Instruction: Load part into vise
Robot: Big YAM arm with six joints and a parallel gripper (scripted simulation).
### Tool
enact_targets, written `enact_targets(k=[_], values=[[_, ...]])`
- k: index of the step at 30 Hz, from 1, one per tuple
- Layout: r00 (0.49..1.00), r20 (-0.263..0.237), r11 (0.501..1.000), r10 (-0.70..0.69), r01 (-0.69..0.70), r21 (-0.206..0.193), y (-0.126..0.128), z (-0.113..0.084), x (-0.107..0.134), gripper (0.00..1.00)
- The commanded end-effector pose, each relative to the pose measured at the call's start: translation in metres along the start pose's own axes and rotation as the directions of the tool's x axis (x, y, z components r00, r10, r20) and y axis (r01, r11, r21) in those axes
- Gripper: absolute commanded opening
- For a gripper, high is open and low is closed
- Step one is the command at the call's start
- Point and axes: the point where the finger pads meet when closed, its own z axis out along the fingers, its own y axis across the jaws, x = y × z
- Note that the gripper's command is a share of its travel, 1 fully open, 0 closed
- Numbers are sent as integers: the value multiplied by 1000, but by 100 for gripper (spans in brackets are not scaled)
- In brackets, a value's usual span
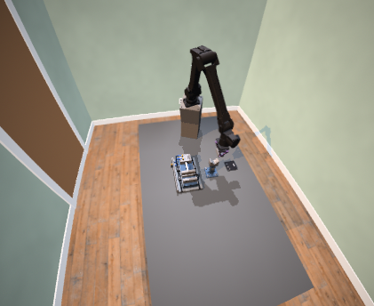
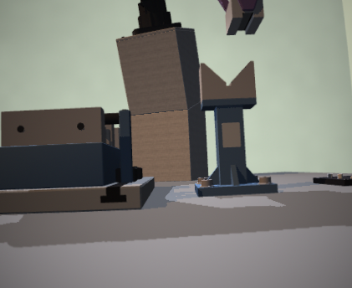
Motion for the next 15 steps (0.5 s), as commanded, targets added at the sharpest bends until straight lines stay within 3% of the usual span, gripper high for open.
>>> enact_targets(k=[1, 4, 8, 12, 15], values=[[1000, 13, 999, -9, 9, 32, -11, -13, 9, 0], [1000, 20, 998, -2, 1, 57, -23, -17, 14, 0], [1000, 12, 999, -4, 3, 36, -12, -13, 25, 0], [1000, 16, 999, 1, -2, 52, -20, -16, 29, 0], [1000, 20, 999, -24, 23, 46, -14, -17, 20, 0]])
